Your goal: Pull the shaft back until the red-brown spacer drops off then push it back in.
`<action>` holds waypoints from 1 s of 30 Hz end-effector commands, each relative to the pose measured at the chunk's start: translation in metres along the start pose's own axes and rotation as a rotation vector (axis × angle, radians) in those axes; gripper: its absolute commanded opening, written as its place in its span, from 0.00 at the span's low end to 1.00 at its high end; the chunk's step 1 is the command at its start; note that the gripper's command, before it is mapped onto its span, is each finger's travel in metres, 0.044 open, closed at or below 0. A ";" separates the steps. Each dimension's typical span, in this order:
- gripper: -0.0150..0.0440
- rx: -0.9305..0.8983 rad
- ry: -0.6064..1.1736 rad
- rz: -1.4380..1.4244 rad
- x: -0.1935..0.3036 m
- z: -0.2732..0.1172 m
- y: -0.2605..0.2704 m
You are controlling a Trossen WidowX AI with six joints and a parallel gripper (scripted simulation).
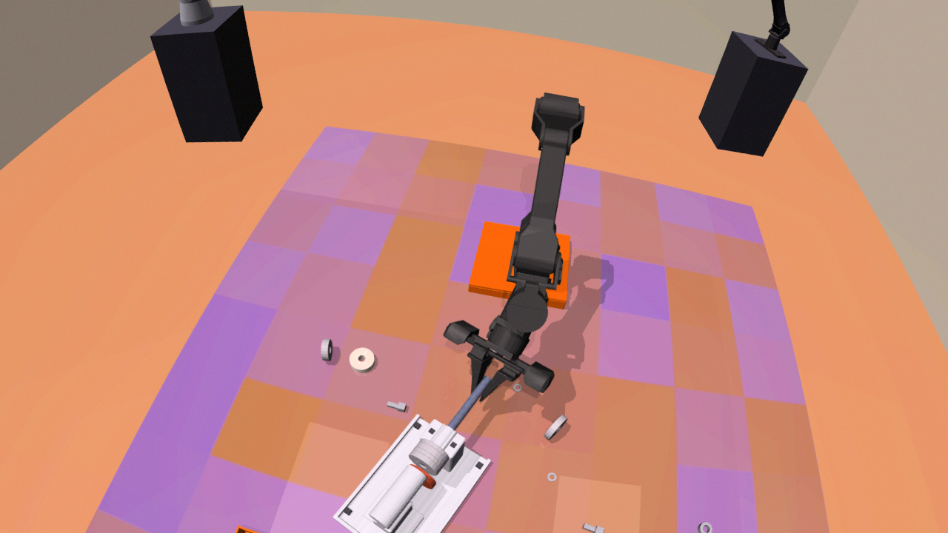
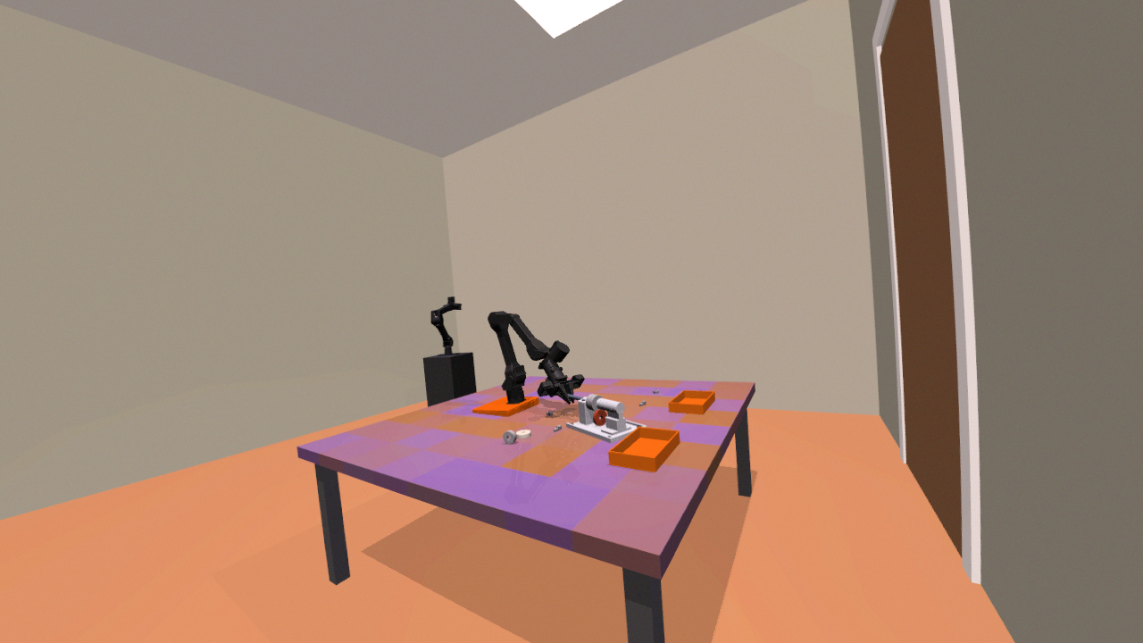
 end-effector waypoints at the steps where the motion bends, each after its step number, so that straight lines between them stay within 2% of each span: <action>1: 0.25 0.000 0.000 0.000 0.000 0.000 0.000; 30: 0.25 -0.002 0.001 0.003 0.006 0.006 -0.001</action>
Point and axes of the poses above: the point midway between the two fingers, 35 mm back from their tips, its own z axis out along the fingers, its own y axis across the jaws, x = y × z, the point moved 10 cm from there along -z, back along the fingers, and after that the axes turned 7 degrees about z, right-handed, at the moved point
